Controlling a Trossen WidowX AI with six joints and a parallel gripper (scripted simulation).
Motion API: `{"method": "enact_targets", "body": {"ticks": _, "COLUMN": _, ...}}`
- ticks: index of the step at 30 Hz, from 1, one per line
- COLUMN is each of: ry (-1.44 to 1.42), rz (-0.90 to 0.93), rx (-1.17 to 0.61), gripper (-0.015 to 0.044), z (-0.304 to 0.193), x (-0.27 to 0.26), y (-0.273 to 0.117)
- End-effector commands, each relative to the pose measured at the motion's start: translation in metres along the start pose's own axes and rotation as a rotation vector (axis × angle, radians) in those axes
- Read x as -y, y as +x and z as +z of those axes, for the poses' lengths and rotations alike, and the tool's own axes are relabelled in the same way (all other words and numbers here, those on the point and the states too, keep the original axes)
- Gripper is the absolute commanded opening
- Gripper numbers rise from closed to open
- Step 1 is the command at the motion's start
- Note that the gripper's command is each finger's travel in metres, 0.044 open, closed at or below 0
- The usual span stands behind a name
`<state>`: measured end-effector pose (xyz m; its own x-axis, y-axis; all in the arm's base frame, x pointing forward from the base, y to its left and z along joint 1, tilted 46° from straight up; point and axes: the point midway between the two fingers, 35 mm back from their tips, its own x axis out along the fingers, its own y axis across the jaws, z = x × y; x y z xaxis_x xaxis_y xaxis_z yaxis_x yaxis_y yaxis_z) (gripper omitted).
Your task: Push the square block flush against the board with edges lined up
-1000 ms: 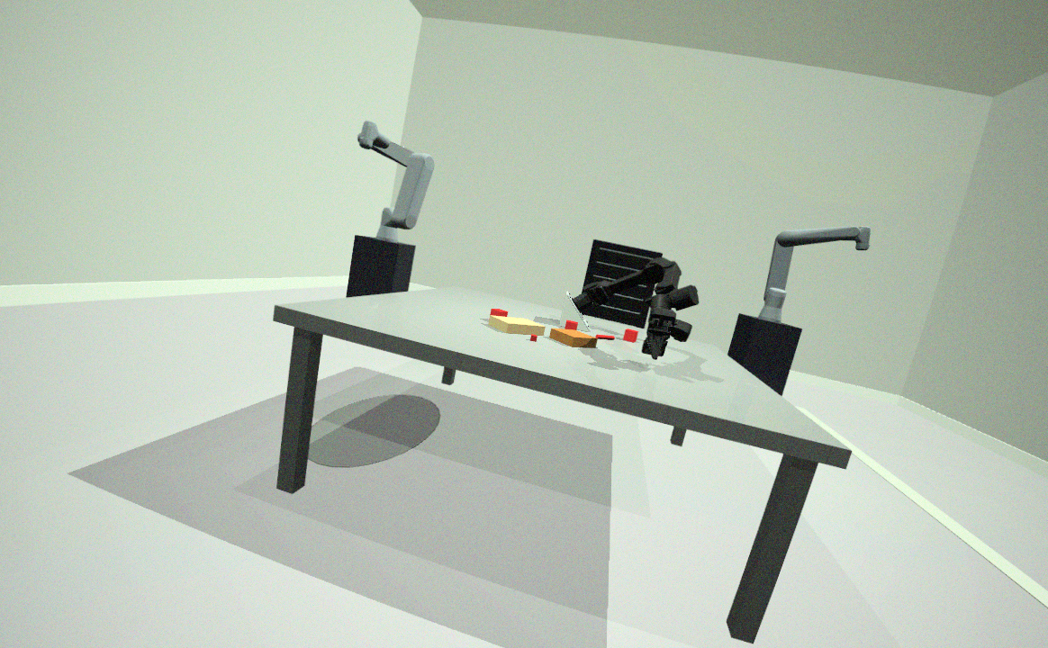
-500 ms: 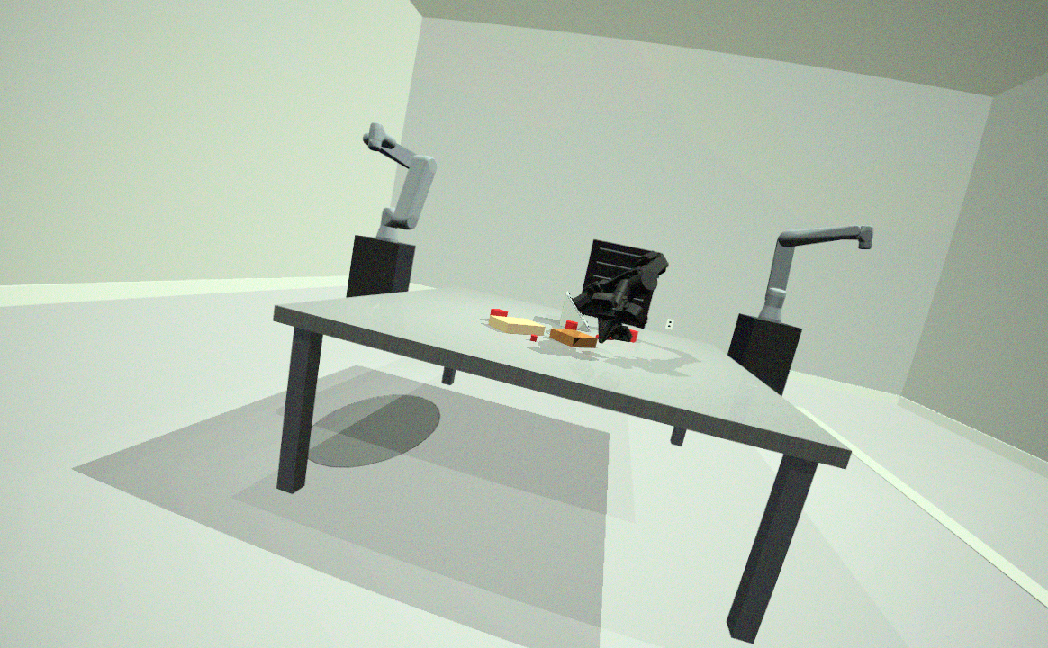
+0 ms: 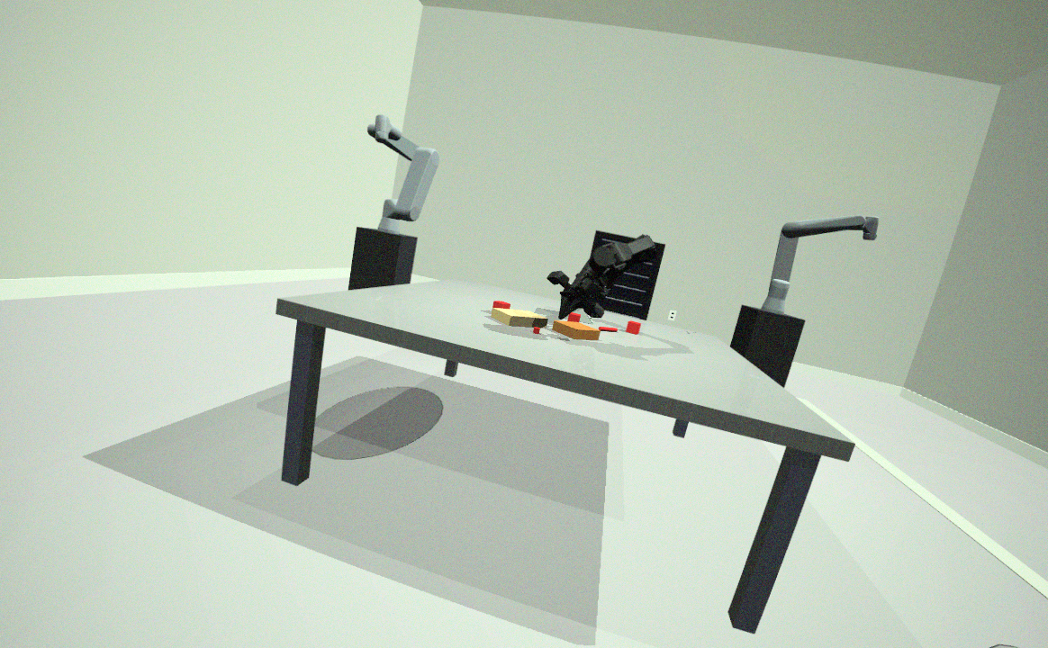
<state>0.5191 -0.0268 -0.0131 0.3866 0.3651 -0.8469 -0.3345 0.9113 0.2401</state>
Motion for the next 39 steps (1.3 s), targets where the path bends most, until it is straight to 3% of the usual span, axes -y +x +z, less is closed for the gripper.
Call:
{"method": "enact_targets", "body": {"ticks": 1, "ry": 0.115, "rz": 0.024, "rx": -0.059, "gripper": 0.0, "z": -0.028, "x": 0.013, "y": 0.005}}
{"method": "enact_targets", "body": {"ticks": 19, "ry": 0.668, "rz": 0.09, "rx": -0.288, "gripper": 0.0, "z": -0.146, "x": 0.064, "y": -0.001}}
{"method": "enact_targets", "body": {"ticks": 39, "ry": 1.3, "rz": 0.221, "rx": -0.495, "gripper": 0.0, "z": -0.255, "x": 0.077, "y": -0.025}}
